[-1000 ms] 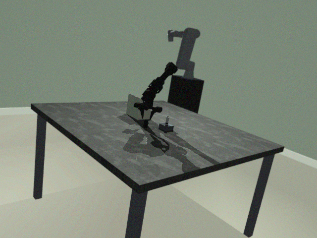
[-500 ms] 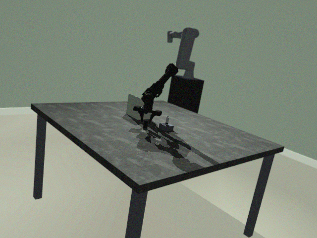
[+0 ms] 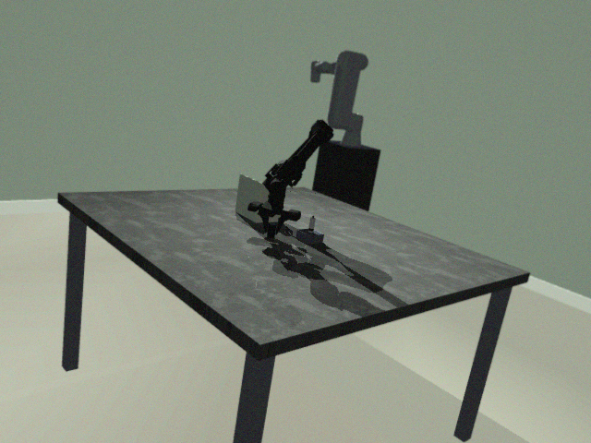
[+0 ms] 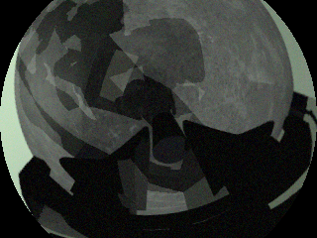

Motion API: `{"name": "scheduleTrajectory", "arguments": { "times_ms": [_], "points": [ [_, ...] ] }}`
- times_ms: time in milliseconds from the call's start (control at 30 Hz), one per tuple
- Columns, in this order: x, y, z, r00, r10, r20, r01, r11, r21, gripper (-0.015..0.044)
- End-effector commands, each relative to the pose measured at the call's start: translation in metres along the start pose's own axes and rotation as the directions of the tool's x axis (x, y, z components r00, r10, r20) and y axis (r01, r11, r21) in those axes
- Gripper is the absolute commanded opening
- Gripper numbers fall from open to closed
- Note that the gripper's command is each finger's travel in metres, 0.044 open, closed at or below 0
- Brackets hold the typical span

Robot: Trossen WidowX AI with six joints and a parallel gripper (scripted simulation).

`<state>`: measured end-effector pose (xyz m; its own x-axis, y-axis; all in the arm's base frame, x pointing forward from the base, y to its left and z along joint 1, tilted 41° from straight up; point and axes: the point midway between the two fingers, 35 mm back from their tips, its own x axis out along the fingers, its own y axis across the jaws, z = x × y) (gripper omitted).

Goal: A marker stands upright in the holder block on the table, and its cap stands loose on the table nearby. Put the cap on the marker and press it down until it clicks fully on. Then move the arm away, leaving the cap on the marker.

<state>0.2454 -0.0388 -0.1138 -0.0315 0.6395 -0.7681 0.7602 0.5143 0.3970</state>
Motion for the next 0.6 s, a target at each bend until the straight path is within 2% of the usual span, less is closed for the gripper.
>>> {"name": "scheduleTrajectory", "arguments": {
  "times_ms": [0,233,333,567],
  "points": [
    [0.002,0.0,-0.001,1.0,0.005,-0.004,-0.005,1.0,0.003,0.0127],
    [0.002,0.0,-0.002,1.0,0.005,-0.004,-0.005,1.0,0.004,0.0081],
    [-0.003,0.0,-0.001,1.0,0.005,-0.003,-0.005,1.0,0.004,0.0002],
    [-0.025,0.0,0.001,1.0,0.004,-0.001,-0.004,1.0,0.004,0.0]
  ]
}}
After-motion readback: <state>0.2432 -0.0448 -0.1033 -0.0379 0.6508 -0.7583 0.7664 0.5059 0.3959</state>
